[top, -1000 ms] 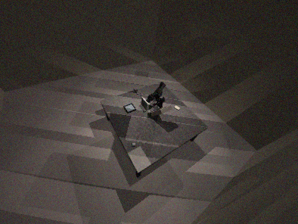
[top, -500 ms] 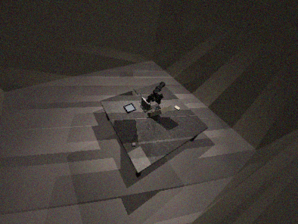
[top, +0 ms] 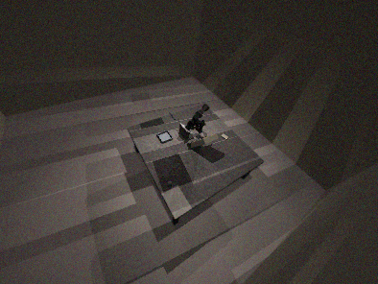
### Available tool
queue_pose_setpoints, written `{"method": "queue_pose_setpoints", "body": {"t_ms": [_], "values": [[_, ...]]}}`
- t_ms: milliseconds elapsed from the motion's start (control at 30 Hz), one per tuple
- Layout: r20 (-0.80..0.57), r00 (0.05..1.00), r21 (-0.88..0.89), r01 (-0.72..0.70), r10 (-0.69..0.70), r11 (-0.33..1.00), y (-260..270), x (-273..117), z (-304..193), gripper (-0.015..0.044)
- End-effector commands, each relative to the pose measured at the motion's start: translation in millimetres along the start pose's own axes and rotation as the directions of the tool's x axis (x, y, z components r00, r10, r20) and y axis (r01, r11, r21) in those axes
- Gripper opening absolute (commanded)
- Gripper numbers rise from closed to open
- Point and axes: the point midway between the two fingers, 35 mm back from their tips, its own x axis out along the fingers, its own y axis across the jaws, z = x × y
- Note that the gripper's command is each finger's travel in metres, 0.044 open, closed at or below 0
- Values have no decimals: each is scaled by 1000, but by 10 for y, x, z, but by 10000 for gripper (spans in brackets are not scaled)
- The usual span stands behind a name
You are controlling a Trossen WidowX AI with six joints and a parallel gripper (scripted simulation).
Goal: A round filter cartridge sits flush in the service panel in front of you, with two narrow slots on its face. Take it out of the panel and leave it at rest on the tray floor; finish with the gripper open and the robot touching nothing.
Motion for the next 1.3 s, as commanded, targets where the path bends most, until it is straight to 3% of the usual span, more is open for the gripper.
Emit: {"method": "queue_pose_setpoints", "body": {"t_ms": [0, 233, 367, 700, 1000, 1200, 1267], "values": [[10, 1000, -11, -2, 2, 1000, 28, 4, -83, 0], [10, 1000, -10, -2, 2, 1000, 74, 37, -316, 0], [0, 1000, 1, 0, 0, 1000, 53, 37, -269, 90], [8, 1000, -9, -2, 2, 1000, 75, 40, -330, 90], [10, 1000, -11, -2, 2, 1000, -58, -55, 405, 90], [10, 1000, -11, -2, 2, 1000, -61, -57, 422, 90], [9, 1000, -12, -2, 2, 1000, -73, -87, 470, 142]]}}
